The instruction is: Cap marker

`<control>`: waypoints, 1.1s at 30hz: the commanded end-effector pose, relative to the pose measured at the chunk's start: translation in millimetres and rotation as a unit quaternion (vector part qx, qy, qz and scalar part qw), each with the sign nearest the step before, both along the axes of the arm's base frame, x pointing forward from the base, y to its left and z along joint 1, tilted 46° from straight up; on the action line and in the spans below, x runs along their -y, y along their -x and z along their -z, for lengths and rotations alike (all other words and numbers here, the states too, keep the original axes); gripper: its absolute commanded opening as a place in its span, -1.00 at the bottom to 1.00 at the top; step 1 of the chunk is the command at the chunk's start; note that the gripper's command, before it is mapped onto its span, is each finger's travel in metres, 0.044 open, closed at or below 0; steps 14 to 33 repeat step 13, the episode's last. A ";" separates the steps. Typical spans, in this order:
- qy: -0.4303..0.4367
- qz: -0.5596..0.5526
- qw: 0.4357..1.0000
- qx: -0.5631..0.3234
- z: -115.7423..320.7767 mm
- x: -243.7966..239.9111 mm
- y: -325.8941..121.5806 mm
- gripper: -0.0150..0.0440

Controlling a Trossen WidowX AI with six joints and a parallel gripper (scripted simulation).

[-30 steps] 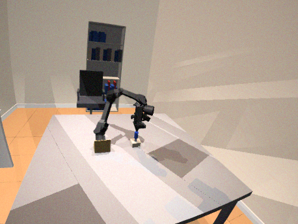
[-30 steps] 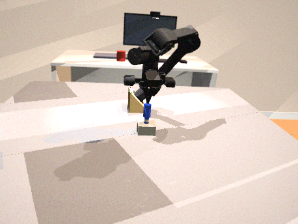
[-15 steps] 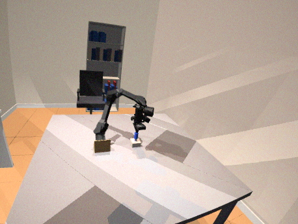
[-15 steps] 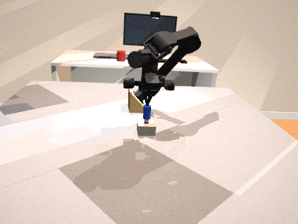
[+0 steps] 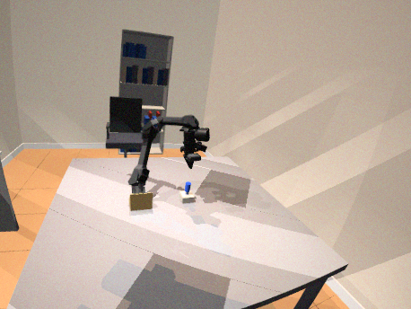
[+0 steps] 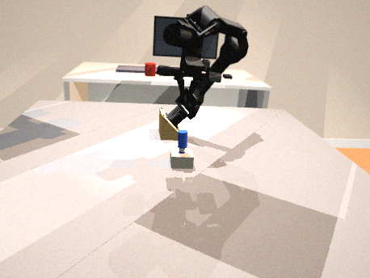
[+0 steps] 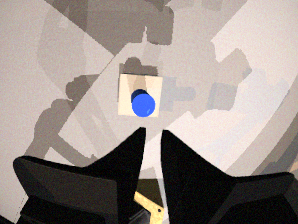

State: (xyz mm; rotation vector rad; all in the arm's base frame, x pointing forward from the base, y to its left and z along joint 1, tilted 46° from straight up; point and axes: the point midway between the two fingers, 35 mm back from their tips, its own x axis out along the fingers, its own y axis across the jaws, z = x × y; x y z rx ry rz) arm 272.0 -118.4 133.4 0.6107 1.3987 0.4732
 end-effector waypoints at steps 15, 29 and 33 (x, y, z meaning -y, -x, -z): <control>0.000 -0.004 1.000 -0.002 0.3 0.7 -0.1 1.00; 0.000 -0.004 1.000 -0.002 0.3 0.7 -0.1 1.00; 0.000 -0.004 1.000 -0.002 0.3 0.7 -0.1 1.00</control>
